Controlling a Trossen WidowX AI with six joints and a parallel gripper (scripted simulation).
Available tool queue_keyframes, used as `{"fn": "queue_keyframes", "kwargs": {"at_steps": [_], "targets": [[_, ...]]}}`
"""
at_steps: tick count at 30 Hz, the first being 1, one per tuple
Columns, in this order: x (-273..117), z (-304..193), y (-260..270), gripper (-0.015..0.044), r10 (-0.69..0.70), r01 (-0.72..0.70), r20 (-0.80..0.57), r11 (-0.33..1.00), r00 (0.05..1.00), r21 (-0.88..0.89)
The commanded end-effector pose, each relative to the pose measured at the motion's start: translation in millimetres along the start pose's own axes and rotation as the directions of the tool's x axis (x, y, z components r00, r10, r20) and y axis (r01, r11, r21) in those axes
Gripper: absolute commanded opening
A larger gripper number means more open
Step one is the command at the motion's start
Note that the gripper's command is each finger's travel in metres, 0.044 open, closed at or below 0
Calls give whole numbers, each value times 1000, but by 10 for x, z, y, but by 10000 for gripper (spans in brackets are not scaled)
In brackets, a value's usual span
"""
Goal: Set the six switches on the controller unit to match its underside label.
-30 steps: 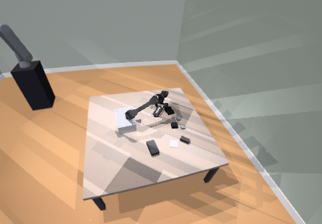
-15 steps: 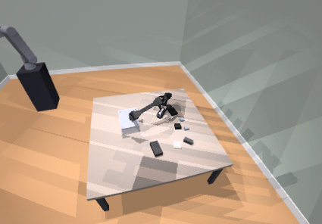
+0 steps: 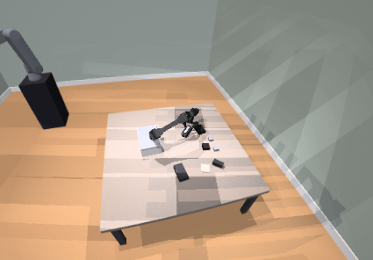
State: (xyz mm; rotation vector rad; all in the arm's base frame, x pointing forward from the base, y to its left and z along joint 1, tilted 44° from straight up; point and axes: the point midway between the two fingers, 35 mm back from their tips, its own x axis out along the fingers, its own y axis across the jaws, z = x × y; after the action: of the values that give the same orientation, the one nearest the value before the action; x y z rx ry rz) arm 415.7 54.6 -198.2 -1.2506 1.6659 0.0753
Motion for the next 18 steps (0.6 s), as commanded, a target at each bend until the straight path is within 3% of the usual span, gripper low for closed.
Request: {"fn": "queue_keyframes", "kwargs": {"at_steps": [1,2,11,18], "targets": [[-1,2,-1,417,0,0,1,1000,1000,0],[-1,2,-1,440,0,0,1,1000,1000,0],[-10,-9,-2,440,0,0,1,1000,1000,0],[-323,-486,5,440,1,-1,-1,1000,1000,-1]]}}
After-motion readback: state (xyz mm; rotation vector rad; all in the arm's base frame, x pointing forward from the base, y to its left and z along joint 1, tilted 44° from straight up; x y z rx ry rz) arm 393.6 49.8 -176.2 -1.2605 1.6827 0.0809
